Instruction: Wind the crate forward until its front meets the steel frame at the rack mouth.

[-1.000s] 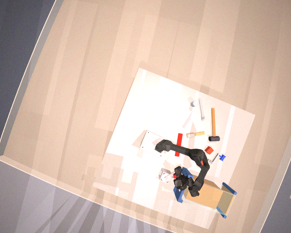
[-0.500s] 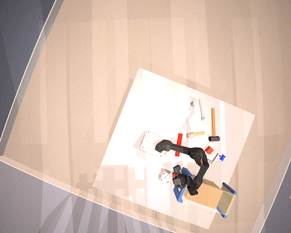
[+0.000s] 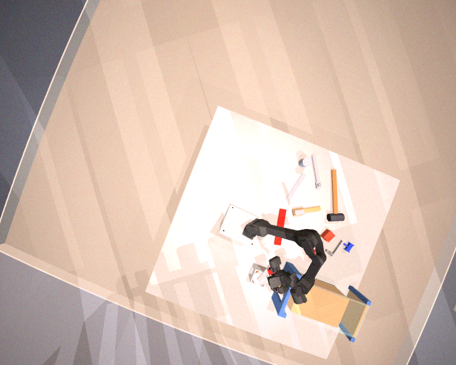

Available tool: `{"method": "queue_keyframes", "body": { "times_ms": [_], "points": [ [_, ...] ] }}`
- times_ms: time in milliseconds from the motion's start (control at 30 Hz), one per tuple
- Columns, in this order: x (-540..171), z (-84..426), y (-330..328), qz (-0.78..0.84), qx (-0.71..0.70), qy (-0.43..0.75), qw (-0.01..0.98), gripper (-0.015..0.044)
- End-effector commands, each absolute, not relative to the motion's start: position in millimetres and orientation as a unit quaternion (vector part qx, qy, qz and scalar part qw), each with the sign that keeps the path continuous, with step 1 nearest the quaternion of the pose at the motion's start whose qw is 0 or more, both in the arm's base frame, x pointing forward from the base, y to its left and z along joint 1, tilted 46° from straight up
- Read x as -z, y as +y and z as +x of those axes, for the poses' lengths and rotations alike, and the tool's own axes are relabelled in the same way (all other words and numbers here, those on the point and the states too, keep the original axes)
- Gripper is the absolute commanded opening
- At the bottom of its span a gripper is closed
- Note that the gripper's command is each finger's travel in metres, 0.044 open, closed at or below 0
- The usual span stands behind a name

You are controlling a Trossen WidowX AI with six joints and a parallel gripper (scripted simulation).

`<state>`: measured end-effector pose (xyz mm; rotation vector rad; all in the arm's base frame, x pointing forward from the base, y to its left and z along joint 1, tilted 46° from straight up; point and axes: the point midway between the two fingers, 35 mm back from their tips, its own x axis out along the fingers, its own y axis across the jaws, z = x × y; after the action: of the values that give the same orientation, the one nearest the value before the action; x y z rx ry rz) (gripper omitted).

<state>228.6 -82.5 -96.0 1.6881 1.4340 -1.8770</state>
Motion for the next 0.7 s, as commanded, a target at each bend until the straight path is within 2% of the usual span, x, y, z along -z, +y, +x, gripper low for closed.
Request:
{"method": "queue_keyframes", "body": {
  "times_ms": [0,667],
  "points": [
    [96.0,208.9,-80.8,0.562,0.654,0.496,0.105,0.0000],
    [98.3,186.6,-84.7,0.561,0.654,0.496,0.105,0.0000]
  ]
}}
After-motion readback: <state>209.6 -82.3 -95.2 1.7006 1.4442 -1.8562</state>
